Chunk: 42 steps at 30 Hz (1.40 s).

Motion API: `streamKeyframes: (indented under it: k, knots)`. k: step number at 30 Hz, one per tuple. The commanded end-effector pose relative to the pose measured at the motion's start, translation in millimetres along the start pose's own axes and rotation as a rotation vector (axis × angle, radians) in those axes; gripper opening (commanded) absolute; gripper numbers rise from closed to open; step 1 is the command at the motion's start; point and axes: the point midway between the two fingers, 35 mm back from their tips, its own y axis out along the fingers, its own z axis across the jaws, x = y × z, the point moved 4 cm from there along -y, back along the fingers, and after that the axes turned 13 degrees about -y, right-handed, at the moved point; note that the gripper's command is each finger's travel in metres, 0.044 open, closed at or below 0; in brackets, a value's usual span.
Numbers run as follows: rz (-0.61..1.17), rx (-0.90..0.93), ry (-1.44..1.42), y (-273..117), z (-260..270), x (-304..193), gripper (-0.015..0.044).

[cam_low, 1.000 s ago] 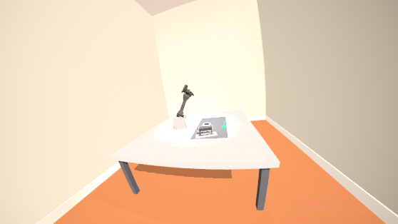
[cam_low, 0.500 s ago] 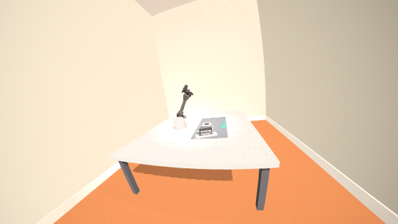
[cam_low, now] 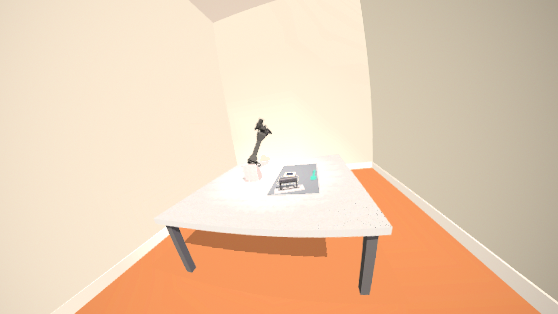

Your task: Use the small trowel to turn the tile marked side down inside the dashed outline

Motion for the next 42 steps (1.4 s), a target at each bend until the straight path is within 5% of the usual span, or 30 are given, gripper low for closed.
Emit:
streamKeyframes:
  k: [1, 15, 19, 32, 42]
  knots:
    - [0.0, 0.0, 0.0, 0.0, 0.0, 0.0, 0.01]
    - [0.0, 0.0, 0.0, 0.0, 0.0, 0.0, 0.01]
    - [0.0, 0.0, 0.0, 0.0, 0.0, -0.1, 0.0]
    - [0.0, 0.0, 0.0, 0.0, 0.0, -0.1, 0.0]
    - [0.027, -0.002, 0.023, 3.3, -1.4, 6.8, 0.0258]
